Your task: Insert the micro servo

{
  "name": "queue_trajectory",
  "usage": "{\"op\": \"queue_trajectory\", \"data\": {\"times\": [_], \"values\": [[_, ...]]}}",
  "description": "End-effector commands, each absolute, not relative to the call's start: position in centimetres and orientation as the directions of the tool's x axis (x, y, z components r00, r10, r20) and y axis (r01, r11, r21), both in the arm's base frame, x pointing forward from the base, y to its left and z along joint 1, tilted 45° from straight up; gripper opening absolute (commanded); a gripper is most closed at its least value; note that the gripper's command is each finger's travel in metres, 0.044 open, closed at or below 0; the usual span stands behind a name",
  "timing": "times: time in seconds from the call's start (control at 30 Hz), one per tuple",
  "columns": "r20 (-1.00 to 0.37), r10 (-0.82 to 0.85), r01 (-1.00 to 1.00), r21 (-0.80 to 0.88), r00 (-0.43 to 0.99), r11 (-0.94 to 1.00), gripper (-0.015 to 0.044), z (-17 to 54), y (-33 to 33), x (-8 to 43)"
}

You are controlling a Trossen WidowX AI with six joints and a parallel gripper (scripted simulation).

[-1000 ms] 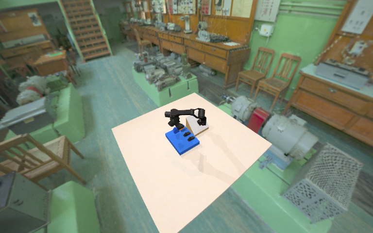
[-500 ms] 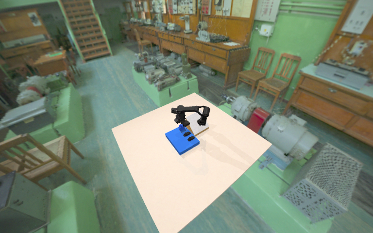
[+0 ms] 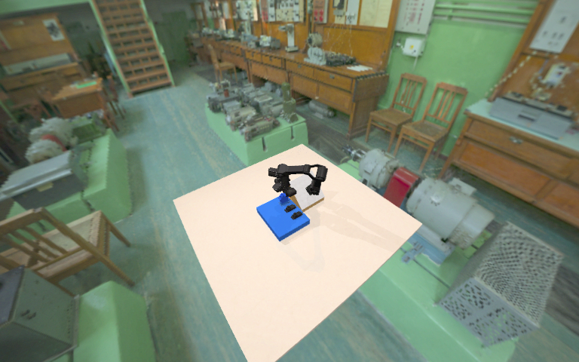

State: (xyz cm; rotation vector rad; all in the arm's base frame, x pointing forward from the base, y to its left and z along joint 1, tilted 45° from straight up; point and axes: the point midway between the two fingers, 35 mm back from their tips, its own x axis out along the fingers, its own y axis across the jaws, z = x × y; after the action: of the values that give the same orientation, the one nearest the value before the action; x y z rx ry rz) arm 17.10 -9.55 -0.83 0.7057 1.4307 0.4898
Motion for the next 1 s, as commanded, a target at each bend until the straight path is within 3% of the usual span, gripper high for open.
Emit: {"op": "queue_trajectory", "data": {"times": [0.0, 0.97], "values": [[-0.717, 0.69, 0.113, 0.697, 0.101, 0.708, 0.0, -1.3, -9.2, 17.1], [-0.716, 0.691, 0.112, 0.698, 0.101, 0.707, 0.0, -2.6, -7.9, 17.3]]}}
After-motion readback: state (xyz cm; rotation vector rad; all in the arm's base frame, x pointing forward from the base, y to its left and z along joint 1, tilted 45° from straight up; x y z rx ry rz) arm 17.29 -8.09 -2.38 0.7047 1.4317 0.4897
